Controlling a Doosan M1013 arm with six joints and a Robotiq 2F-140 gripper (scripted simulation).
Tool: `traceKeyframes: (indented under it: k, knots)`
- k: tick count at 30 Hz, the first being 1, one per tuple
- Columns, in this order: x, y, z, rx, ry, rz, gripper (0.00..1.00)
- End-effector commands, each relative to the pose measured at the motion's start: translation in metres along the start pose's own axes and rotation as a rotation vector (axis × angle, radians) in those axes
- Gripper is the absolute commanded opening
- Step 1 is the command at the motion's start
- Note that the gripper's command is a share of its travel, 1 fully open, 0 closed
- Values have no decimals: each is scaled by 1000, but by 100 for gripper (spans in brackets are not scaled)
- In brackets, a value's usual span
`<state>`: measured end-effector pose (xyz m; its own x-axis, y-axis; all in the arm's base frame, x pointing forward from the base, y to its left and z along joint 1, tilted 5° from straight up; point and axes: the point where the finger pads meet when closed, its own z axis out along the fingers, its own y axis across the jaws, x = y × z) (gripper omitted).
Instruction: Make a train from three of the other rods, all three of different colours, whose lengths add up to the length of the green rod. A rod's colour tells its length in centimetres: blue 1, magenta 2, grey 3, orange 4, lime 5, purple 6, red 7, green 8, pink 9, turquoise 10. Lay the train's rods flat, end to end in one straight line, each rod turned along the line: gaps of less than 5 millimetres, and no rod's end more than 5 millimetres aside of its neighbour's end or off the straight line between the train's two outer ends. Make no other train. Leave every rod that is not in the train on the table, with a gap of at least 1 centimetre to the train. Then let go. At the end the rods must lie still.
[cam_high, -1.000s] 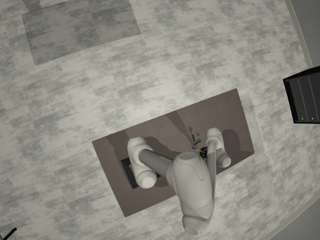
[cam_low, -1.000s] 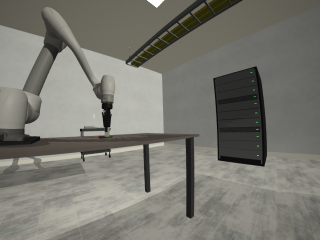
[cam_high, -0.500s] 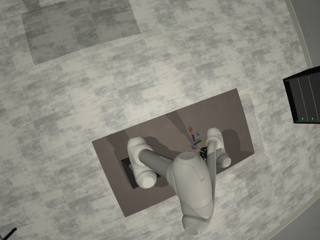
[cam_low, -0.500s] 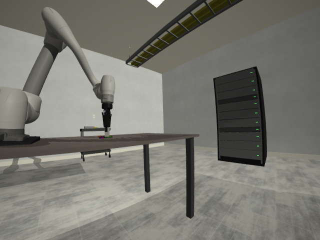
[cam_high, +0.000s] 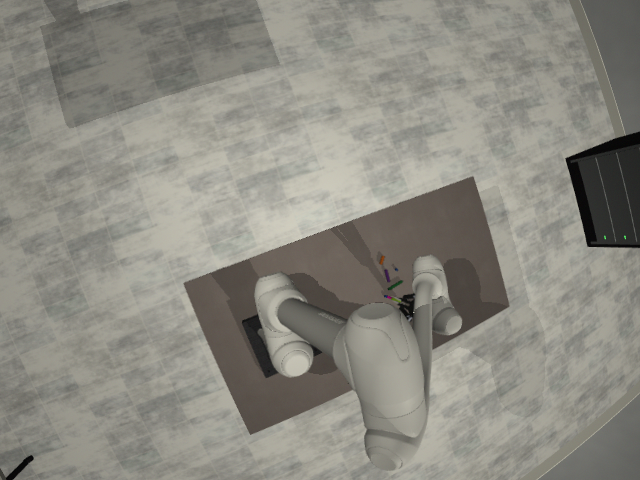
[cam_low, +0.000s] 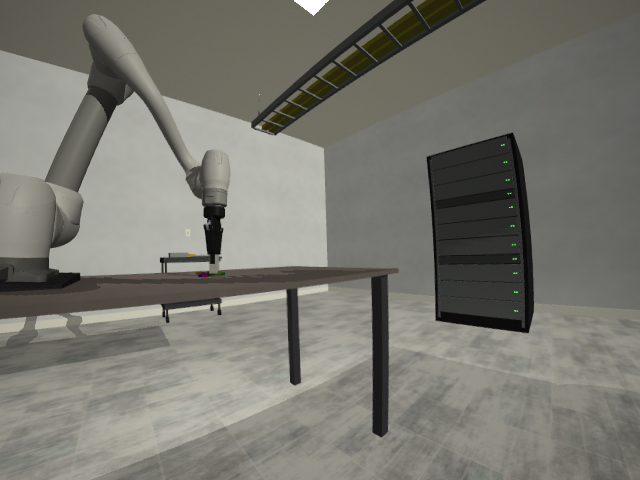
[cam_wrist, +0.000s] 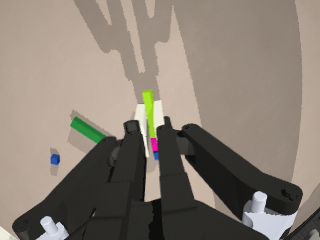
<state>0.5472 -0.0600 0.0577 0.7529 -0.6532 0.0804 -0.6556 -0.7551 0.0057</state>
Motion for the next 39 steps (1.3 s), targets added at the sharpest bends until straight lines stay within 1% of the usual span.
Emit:
traceKeyframes:
  k: [1,25,39]
  knots:
    - [2,2,0,0,2,7,3]
    - [2,2,9,0,2,7,3]
    - [2,2,10,0,2,7,3]
